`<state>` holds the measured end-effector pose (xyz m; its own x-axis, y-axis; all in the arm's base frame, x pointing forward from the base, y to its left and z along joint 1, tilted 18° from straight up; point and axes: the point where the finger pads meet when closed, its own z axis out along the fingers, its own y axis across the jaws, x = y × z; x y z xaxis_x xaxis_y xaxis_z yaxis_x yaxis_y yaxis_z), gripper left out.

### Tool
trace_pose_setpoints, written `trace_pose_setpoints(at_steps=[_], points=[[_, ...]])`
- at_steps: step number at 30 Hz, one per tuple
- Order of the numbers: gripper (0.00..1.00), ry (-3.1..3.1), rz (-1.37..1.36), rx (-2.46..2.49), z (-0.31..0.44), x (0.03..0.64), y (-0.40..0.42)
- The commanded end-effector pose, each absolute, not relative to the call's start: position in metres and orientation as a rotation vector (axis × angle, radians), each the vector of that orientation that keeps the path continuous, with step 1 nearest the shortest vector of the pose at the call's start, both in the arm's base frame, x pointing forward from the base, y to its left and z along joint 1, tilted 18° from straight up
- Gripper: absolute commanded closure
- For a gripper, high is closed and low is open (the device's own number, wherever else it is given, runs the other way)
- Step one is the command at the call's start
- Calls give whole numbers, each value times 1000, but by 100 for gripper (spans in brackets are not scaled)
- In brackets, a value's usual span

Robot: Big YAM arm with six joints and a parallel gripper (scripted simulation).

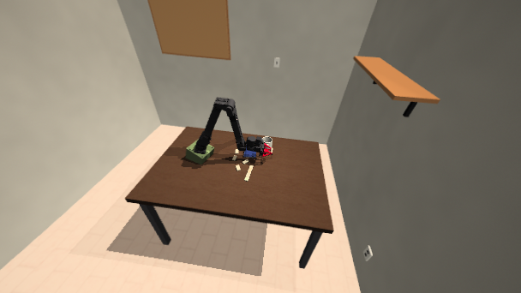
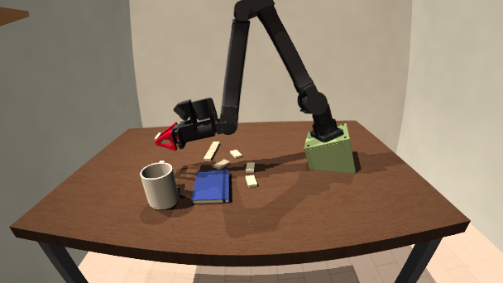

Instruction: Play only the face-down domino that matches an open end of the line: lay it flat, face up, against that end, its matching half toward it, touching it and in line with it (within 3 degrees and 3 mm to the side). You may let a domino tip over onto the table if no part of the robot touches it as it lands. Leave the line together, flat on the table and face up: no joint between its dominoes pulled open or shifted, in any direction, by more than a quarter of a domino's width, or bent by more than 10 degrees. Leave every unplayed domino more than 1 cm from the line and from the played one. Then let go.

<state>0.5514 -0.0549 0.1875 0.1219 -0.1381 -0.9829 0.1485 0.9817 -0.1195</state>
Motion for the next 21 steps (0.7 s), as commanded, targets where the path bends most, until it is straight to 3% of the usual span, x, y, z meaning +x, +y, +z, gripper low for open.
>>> trace_pose_setpoints(at_steps=[1,21], points=[[49,1422,-210,9,193,551,-55],[49,1422,-217,16,185,550,-60]])
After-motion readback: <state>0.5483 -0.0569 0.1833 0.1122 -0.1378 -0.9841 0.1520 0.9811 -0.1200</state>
